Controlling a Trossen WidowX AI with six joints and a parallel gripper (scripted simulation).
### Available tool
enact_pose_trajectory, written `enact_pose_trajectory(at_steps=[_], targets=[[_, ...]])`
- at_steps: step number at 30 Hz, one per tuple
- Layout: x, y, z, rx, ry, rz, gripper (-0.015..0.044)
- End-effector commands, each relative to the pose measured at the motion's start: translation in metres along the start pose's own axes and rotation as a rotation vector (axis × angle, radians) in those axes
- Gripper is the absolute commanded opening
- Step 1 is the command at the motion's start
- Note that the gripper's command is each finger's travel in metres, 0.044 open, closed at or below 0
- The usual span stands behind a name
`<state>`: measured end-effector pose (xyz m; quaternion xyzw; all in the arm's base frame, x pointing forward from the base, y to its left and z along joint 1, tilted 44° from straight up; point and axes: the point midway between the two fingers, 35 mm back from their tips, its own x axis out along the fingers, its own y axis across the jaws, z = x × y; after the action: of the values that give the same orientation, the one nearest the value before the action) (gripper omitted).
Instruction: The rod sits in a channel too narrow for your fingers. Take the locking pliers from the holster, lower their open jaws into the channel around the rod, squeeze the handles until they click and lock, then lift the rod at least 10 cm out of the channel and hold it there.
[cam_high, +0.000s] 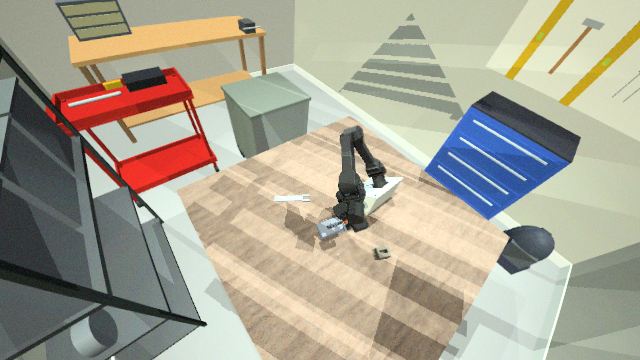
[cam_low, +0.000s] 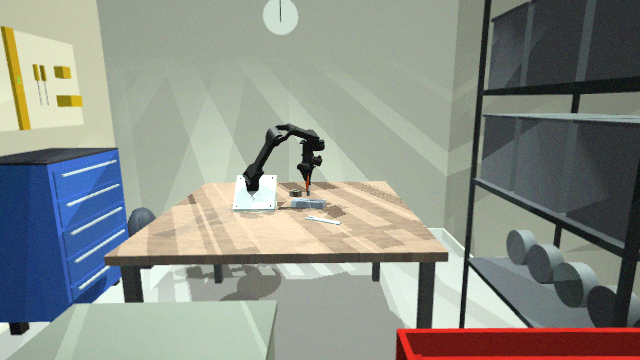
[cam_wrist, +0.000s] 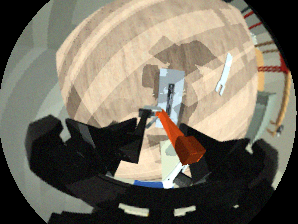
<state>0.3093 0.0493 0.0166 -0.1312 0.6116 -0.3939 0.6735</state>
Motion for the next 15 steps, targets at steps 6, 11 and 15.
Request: enact_pose_trajectory(at_steps=[6,11,15], targets=[[-0.001,-0.018,0.008,-0.021,-0.011,-0.003,0.0316],[0.001,-0.028,0.011,-0.029,-0.011,-0.008,0.0316],[0.002,-0.036,0.014,-0.035,-0.011,-0.012,0.0316]])
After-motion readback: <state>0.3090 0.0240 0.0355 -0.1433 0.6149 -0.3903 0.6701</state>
